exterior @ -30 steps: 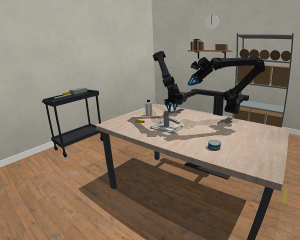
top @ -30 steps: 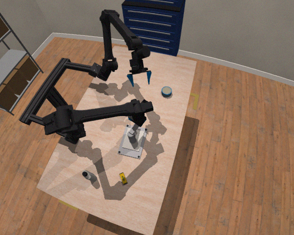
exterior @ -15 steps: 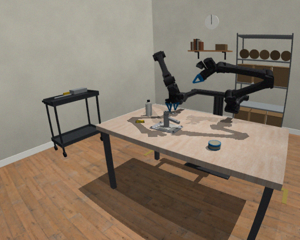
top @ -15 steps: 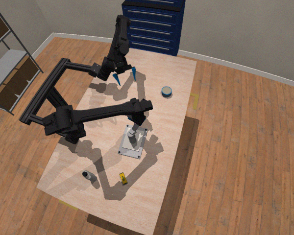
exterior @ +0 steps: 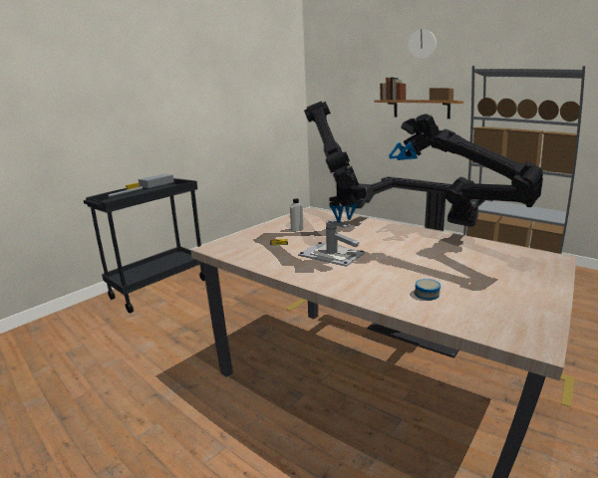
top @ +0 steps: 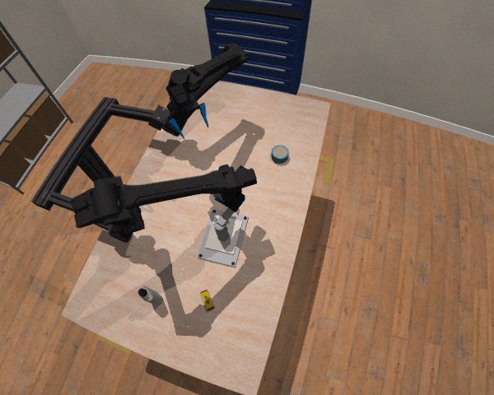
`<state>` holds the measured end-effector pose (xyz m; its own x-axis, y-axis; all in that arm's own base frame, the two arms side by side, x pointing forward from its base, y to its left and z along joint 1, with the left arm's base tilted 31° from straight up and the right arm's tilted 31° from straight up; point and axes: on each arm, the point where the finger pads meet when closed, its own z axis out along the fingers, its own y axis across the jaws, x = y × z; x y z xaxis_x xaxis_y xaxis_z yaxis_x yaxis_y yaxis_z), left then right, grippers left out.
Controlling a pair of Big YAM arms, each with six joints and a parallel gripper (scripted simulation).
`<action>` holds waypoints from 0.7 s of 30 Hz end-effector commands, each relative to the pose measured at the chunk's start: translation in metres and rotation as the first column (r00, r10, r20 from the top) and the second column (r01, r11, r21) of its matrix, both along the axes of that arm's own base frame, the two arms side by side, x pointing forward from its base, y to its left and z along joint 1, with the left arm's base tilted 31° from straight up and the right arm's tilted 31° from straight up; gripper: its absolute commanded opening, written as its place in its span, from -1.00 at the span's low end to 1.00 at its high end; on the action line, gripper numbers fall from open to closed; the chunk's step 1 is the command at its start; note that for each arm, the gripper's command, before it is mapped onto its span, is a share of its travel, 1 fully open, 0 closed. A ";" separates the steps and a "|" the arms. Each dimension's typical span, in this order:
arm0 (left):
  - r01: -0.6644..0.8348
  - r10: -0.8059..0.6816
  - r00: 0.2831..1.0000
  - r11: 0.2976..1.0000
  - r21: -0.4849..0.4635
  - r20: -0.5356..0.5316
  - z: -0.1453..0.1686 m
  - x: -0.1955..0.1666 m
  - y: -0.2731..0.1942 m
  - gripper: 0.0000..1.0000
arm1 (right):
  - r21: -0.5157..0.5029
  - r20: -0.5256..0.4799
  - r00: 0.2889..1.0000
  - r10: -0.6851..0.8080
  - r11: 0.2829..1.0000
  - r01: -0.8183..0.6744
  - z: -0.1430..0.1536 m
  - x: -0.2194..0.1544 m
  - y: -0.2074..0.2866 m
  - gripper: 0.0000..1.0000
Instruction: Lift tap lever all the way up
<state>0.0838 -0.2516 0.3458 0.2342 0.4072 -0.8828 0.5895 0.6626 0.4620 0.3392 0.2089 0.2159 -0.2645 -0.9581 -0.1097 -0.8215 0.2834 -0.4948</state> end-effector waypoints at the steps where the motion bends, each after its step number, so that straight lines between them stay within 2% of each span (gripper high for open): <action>1: -0.015 0.011 0.999 0.995 -0.094 -0.044 0.008 -0.006 -0.006 1.00 | 0.003 0.010 1.000 0.022 1.000 -0.022 0.007 -0.005 0.005 0.12; 2: -0.020 0.014 0.999 0.992 -0.121 -0.053 0.022 -0.006 -0.005 1.00 | 0.003 0.010 1.000 0.022 1.000 -0.022 0.007 -0.005 0.005 0.12; 8: -0.032 0.027 0.999 0.992 -0.122 -0.047 0.023 -0.003 -0.001 1.00 | 0.018 0.024 1.000 0.009 1.000 -0.010 0.014 0.002 0.004 0.12; 9: -0.032 0.027 0.999 0.992 -0.121 -0.047 0.023 -0.003 -0.001 1.00 | -0.002 0.009 1.000 0.019 1.000 -0.019 0.002 -0.002 0.000 0.12; 12: -0.032 0.027 0.999 0.992 -0.121 -0.047 0.023 -0.003 -0.001 1.00 | 0.003 0.012 1.000 0.008 1.000 -0.009 -0.002 0.003 -0.002 0.12; 18: -0.032 0.027 0.999 0.992 -0.121 -0.047 0.023 -0.003 -0.001 1.00 | -0.002 0.004 1.000 0.007 1.000 -0.007 -0.011 0.007 -0.003 0.04; 19: -0.032 0.027 0.999 0.992 -0.121 -0.047 0.023 -0.003 -0.001 1.00 | 0.018 0.029 1.000 0.006 1.000 -0.007 0.002 0.012 0.000 0.01; 21: -0.032 0.027 0.999 0.992 -0.121 -0.047 0.023 -0.003 -0.001 1.00 | 0.006 0.013 1.000 0.006 1.000 -0.007 -0.009 0.012 -0.001 -0.04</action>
